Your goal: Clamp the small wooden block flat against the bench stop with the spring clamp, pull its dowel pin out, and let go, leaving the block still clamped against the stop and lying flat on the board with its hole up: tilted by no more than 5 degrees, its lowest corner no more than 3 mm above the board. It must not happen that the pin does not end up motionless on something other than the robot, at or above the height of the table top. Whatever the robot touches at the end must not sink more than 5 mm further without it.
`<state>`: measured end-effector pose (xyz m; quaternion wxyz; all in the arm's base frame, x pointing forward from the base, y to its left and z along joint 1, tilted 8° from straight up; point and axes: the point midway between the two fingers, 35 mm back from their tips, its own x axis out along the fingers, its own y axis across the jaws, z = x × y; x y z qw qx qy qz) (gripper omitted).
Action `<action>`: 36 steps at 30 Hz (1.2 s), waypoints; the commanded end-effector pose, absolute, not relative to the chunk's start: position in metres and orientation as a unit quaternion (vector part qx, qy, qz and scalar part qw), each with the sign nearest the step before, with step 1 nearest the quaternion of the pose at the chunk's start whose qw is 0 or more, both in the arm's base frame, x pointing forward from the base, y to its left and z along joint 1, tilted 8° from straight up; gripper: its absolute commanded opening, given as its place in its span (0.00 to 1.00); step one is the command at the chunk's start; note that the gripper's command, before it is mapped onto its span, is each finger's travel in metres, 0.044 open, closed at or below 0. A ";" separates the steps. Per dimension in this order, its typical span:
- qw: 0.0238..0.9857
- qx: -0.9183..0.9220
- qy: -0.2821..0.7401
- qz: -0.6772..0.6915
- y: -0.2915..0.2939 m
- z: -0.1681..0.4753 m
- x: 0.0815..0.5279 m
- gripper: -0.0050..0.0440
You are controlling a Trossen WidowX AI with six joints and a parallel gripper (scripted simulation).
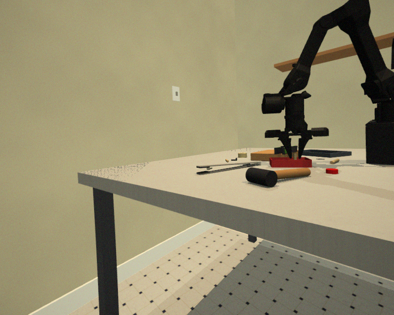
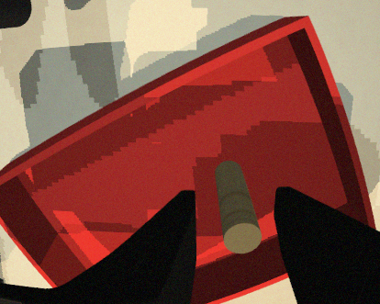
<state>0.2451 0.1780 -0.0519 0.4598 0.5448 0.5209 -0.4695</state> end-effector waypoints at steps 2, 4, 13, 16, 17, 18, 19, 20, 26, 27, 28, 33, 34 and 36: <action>0.460 0.545 0.521 -0.470 0.178 -0.052 0.245 0.35; 0.460 0.545 0.521 -0.470 0.178 -0.052 0.245 0.35; 0.460 0.545 0.521 -0.470 0.176 -0.039 0.245 0.35; 0.460 0.545 0.521 -0.470 0.175 -0.032 0.244 0.41; 0.460 0.545 0.521 -0.470 0.175 -0.030 0.244 0.43; 0.460 0.545 0.521 -0.470 0.174 -0.028 0.244 0.45; 0.460 0.545 0.521 -0.470 0.174 -0.026 0.244 0.47; 0.460 0.545 0.521 -0.470 0.174 -0.024 0.243 0.49; 0.460 0.545 0.521 -0.470 0.171 -0.012 0.242 0.61; 0.460 0.545 0.521 -0.470 0.171 -0.012 0.242 0.61; 0.460 0.545 0.521 -0.470 0.171 -0.012 0.242 0.61; 0.460 0.545 0.521 -0.470 0.169 -0.003 0.240 0.71; 0.460 0.545 0.521 -0.470 0.169 -0.003 0.240 0.73; 0.460 0.545 0.521 -0.470 0.169 -0.003 0.240 0.78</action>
